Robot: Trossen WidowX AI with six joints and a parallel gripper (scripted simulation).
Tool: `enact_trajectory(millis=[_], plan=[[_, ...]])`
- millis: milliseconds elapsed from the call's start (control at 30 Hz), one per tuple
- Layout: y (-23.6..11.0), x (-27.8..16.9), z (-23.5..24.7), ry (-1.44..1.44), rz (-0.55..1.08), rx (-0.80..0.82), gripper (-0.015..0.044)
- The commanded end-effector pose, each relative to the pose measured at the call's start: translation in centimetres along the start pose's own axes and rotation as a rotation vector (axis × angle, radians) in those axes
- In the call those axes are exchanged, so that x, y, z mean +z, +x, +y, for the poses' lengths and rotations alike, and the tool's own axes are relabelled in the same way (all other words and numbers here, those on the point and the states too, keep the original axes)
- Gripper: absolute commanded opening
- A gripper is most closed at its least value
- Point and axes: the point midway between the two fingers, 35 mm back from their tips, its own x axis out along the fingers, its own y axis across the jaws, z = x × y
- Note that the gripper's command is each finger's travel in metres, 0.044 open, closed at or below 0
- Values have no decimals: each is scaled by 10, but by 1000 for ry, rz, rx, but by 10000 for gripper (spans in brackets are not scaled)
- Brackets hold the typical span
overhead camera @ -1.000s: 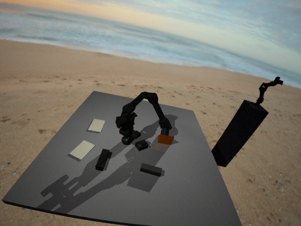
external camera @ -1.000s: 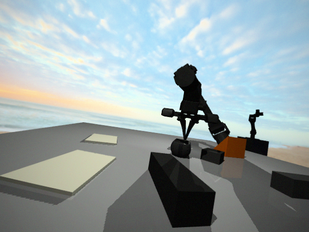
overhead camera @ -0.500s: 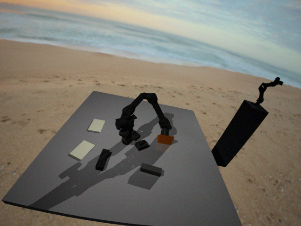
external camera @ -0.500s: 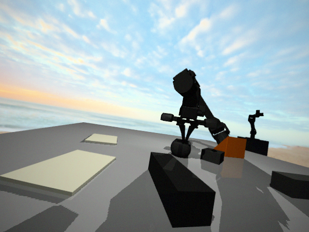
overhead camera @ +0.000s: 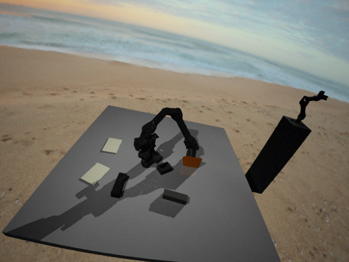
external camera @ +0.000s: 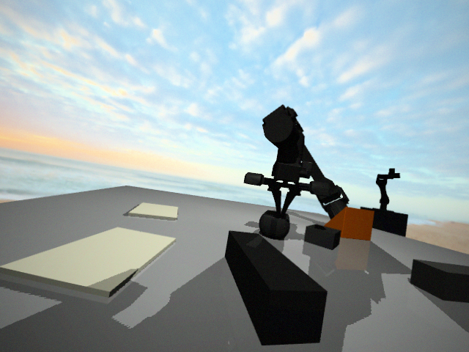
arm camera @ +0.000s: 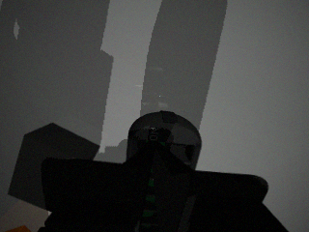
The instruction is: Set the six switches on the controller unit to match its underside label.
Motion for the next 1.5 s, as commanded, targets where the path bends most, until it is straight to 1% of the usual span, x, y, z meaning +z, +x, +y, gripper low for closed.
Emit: enact_trajectory(millis=[0,100,200,267,467,667,1100,1367,1467], plan=[[1,0,0,-7,3,-5,0],[-2,0,0,-1,0,0,0],[-34,1,0,-6,1,-3,0],[-44,0,0,-7,2,-4,0],[-45,-5,-1,-8,2,-4,0],[-48,-49,-10,-12,5,-4,0],[-47,-50,-9,-12,5,-8,0],[-23,-51,34,-14,2,-179,0],[-18,-53,41,-13,-1,-212,0]])
